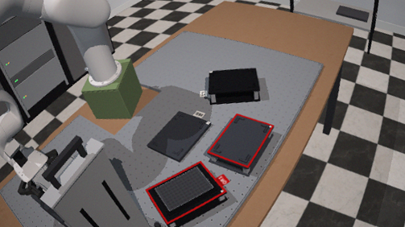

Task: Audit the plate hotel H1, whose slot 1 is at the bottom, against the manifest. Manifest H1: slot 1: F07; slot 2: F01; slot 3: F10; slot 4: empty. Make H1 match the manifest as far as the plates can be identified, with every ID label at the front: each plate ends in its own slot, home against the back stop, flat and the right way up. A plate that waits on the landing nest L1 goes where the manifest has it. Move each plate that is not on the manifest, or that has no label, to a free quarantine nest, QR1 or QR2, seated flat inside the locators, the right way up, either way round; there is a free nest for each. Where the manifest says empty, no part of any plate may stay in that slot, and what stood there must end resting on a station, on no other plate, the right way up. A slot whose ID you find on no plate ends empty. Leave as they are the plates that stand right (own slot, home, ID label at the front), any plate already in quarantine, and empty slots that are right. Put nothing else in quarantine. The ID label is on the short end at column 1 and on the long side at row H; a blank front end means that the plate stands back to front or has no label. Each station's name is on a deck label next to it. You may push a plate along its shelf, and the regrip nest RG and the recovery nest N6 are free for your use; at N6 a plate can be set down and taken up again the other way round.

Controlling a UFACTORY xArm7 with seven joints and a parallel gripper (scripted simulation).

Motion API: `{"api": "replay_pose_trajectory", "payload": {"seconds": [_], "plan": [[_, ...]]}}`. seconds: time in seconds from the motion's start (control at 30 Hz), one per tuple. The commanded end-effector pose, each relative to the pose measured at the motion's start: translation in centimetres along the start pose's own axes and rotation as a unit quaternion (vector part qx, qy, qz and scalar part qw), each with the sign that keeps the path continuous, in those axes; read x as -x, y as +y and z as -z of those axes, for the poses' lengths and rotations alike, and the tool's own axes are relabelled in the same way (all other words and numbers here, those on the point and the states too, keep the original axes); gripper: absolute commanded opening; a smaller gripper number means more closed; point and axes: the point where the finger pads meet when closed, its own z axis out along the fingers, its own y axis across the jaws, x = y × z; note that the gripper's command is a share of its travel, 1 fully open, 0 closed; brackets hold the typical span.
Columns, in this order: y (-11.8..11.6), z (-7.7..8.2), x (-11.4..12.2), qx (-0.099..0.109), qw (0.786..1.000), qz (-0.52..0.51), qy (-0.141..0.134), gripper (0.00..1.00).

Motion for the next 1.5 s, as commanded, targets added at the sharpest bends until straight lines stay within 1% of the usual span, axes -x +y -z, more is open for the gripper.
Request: {"api": "replay_pose_trajectory", "payload": {"seconds": [0.0,0.2,0.27,0.5,0.57,0.8,1.47], "plan": [[0.1,0.2,-0.1,0.0,1.0,0.002,0.0,1.0],[0.1,1.2,-0.1,0.0,1.0,0.002,0.0,1.0],[0.1,1.3,-0.1,0.0,1.0,0.002,0.0,1.0],[0.2,1.3,-2.0,0.0,1.0,0.002,0.0,1.0],[0.2,1.3,-2.0,0.0,1.0,0.002,0.0,1.0],[0.2,1.3,-3.7,0.0,1.0,0.002,0.0,1.0],[0.2,1.3,-3.7,0.0,1.0,0.002,0.0,1.0]]}}
